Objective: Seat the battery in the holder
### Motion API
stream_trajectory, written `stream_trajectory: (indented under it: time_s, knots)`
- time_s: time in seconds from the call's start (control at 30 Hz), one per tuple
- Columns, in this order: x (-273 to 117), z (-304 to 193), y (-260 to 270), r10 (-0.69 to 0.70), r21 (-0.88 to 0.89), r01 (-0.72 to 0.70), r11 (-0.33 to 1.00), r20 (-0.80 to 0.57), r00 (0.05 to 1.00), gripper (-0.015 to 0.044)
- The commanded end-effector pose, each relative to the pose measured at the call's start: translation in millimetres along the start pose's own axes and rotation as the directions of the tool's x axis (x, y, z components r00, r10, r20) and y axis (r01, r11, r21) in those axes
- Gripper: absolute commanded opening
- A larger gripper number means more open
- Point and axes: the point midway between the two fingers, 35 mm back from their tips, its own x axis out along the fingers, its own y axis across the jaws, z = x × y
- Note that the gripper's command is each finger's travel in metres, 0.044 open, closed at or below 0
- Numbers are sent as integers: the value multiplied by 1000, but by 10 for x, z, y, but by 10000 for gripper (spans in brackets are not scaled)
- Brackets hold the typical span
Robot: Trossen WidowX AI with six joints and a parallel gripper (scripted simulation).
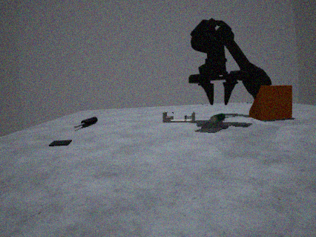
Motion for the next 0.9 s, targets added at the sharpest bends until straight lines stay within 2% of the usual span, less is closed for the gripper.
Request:
stream_trajectory:
  time_s: [0.0,0.87]
  knots:
    - [-17,13,-19,-16,-9,16,1000,-9,1000,229]
    - [396,15,-31,-16,-8,16,1000,-9,1000,229]
